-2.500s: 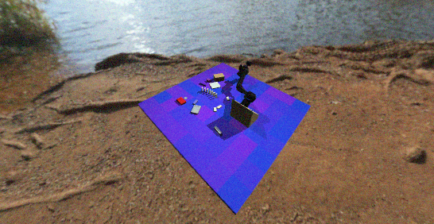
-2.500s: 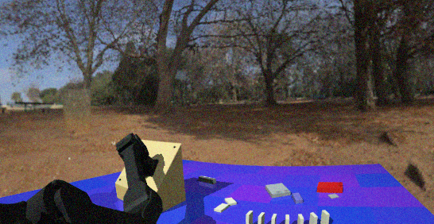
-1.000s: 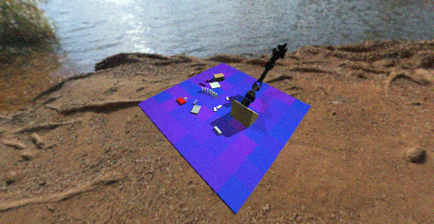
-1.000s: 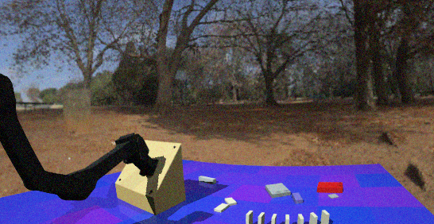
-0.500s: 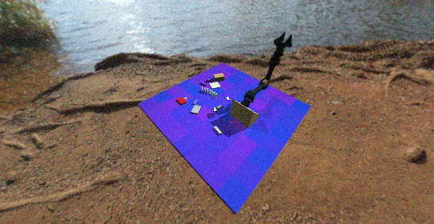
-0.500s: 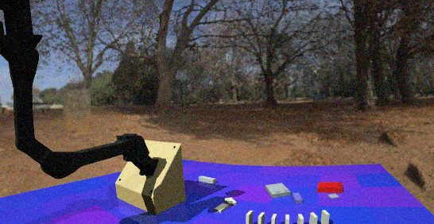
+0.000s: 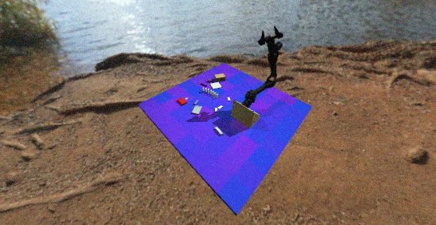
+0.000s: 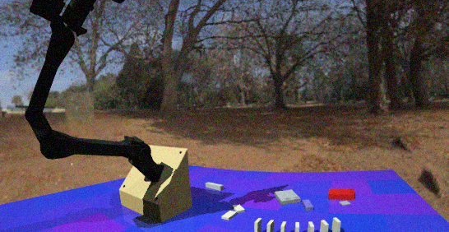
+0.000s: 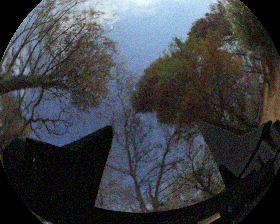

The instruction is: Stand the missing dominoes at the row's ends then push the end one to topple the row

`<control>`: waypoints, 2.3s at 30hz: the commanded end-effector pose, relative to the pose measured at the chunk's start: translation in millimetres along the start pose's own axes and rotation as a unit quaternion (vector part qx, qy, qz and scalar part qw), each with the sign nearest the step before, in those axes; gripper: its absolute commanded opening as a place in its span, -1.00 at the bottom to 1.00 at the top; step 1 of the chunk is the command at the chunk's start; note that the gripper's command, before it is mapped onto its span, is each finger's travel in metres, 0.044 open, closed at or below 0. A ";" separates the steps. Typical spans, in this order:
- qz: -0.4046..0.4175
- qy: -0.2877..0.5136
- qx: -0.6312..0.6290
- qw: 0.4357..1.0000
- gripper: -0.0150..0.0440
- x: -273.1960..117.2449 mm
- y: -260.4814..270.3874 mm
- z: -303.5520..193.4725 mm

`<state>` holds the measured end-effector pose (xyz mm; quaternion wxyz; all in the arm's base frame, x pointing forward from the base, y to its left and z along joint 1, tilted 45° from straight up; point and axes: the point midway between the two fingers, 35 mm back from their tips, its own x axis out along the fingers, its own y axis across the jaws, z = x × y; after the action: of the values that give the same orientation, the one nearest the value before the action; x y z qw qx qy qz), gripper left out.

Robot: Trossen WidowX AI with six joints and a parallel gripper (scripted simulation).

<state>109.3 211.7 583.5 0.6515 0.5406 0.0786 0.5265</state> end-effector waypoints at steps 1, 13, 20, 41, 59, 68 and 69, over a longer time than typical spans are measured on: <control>-0.119 -0.022 -0.046 0.992 1.00 19.0 -75.2 0.8; -0.408 -0.080 -0.130 0.900 1.00 -6.3 -257.2 40.7; -0.565 -0.099 -0.162 0.803 1.00 -63.8 -346.0 74.9; -0.929 -0.043 -0.104 0.354 1.00 -354.6 -465.2 112.1; -0.978 0.020 -0.045 0.203 1.00 -439.9 -454.1 93.5; -0.978 0.020 -0.045 0.202 1.00 -497.2 -478.5 98.6; -0.978 0.020 -0.045 0.202 1.00 -497.3 -479.5 98.3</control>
<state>252.6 -155.0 26.8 0.6715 -0.0004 0.5311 -0.5167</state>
